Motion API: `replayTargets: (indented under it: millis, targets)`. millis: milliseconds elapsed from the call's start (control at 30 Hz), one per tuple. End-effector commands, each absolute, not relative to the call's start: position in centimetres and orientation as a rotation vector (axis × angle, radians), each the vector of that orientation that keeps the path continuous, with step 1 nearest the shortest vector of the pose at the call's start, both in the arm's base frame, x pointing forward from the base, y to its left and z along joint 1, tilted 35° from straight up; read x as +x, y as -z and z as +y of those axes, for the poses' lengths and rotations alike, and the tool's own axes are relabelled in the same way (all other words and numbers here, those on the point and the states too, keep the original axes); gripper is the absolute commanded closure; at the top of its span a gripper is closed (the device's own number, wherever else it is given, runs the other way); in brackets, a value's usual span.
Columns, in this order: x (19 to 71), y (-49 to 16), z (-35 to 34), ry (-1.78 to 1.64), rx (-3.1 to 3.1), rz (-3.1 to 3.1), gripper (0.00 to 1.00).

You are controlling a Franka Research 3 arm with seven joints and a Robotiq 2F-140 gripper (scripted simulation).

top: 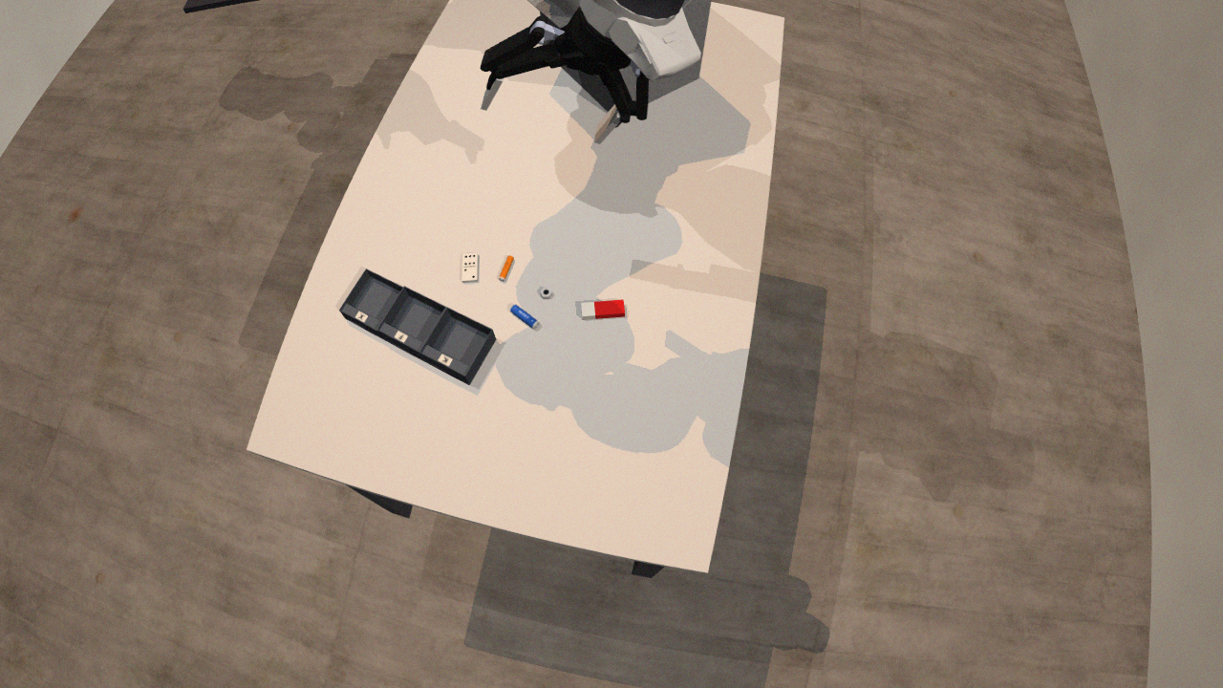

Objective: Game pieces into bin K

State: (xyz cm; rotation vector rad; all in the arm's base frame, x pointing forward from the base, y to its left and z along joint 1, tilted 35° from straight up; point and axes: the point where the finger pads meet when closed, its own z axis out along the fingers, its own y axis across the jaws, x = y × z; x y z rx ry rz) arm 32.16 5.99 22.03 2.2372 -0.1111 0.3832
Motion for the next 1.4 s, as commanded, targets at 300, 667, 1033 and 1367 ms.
replayTargets:
  millis: [300, 667, 1033, 1367]
  targets:
    - [32.2, -22.0, 6.0, -0.383, 2.237, -0.111, 0.00]
    - [33.4, -19.3, 4.6, -0.383, 2.237, -0.111, 0.95]
    - [37.0, -11.8, 0.7, -0.383, 2.237, -0.111, 0.95]
    - [38.7, -10.7, -1.0, -0.362, 2.376, -0.113, 0.95]
